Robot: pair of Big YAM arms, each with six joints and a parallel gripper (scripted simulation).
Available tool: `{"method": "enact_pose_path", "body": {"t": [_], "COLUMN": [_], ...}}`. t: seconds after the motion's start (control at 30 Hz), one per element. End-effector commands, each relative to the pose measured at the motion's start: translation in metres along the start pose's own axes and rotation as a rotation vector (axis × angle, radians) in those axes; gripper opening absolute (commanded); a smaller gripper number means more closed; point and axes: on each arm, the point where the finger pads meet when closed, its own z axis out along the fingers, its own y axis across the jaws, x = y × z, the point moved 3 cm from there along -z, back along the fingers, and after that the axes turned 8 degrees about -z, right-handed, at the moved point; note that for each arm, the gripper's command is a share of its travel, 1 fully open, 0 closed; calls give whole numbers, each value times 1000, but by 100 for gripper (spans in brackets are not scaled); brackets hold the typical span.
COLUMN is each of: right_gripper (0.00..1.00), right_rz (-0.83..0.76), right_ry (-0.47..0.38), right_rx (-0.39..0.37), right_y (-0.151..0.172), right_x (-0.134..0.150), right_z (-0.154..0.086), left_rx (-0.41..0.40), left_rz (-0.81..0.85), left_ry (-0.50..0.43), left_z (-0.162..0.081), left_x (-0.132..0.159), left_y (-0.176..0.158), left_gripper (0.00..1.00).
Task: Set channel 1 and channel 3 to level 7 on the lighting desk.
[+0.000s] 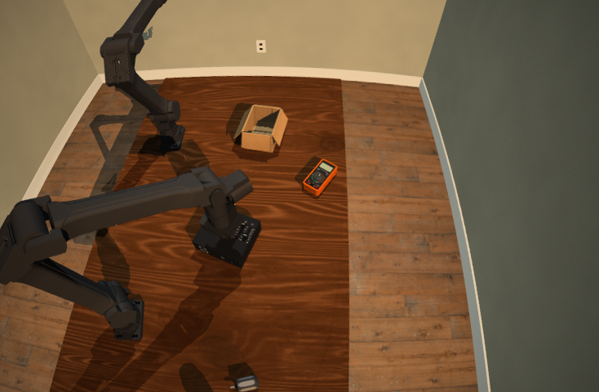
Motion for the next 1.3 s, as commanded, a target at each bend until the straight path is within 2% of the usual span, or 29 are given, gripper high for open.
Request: {"method": "enact_pose_path", "body": {"t": [0.0,0.37,0.73,1.27], "right_gripper": [0,0,0,0], "right_rz": [0,0,0,0], "right_ry": [-57,-56,-4,-11], "right_rx": [41,41,3,9], "right_y": [-16,-16,-4,-4], "right_x": [-19,-19,-2,-2], "right_z": [-22,-20,8,12], "left_rx": [-8,-8,-8,-8], "left_rz": [-14,-14,-14,-14], "left_ry": [-18,-18,-18,-18], "left_z": [-1,-1,-1,-1], "left_x": [-4,-4,-4,-4], "left_y": [3,3,3,3], "left_gripper": [100,100,100,100]}}
